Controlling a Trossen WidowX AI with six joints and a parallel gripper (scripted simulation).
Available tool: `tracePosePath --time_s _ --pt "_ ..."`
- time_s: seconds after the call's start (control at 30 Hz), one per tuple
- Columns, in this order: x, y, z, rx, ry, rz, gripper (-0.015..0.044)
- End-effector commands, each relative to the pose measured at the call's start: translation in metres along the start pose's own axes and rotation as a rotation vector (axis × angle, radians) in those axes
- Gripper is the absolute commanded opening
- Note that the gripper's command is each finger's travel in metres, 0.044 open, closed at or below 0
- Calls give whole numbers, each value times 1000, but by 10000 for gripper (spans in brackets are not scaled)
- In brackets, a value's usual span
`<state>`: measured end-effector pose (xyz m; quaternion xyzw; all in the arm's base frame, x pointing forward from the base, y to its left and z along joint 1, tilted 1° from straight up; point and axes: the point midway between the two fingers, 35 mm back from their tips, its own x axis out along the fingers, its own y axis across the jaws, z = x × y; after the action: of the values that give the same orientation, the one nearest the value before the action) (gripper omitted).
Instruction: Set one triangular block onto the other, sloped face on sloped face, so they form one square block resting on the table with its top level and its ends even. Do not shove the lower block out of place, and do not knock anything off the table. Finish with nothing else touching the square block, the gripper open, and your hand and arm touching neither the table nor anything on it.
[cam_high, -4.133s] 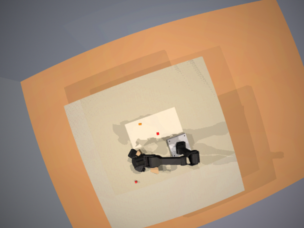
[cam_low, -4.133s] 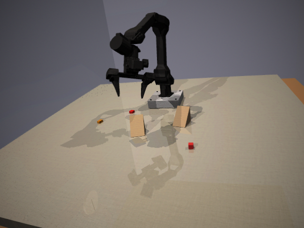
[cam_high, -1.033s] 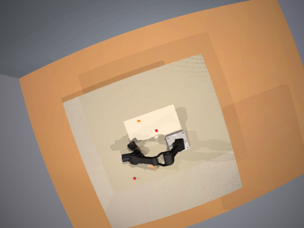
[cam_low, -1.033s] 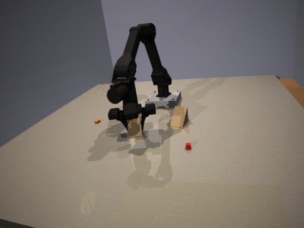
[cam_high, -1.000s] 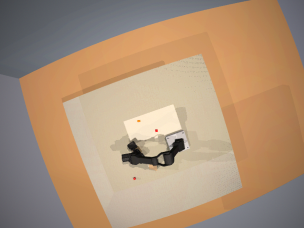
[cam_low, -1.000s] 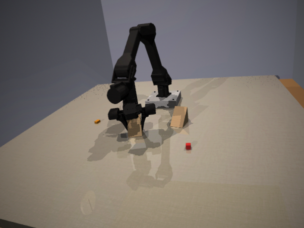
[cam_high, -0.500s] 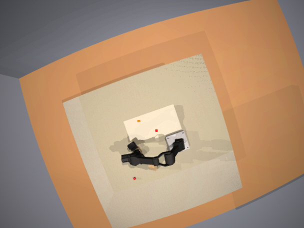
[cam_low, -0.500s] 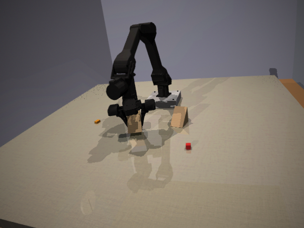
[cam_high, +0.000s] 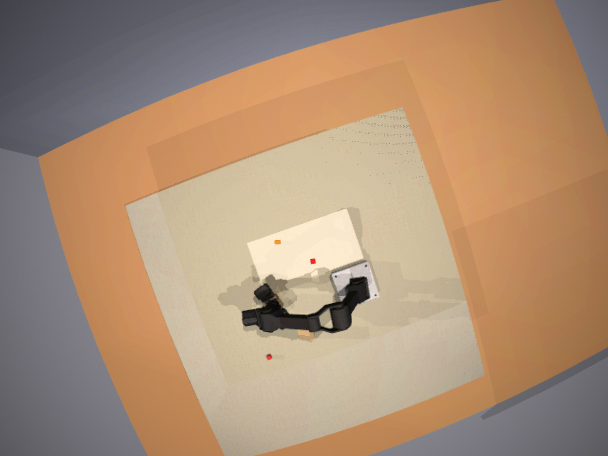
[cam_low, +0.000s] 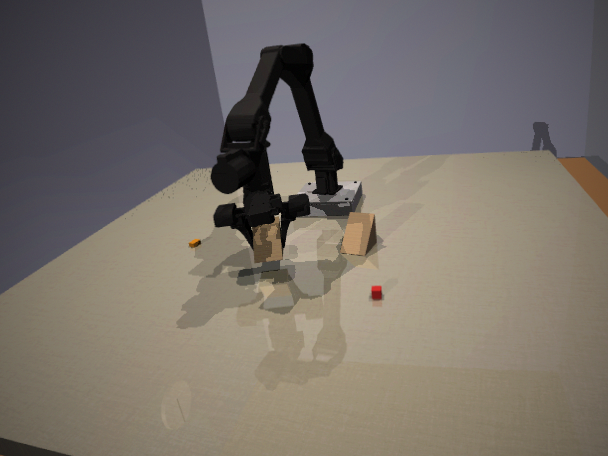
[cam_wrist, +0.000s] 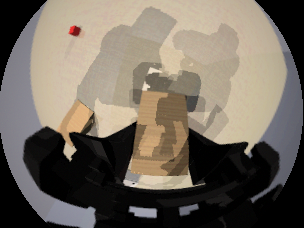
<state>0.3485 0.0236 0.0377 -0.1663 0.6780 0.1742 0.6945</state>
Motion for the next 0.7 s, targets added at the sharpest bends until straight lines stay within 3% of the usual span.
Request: tracePosePath --time_s 0.0,0.3,0.67 --pt "-3 -1 1 -1 -7 -3 0" --pt "0 0 0 69 0 1 0" --pt "0 0 0 374 -2 3 0"
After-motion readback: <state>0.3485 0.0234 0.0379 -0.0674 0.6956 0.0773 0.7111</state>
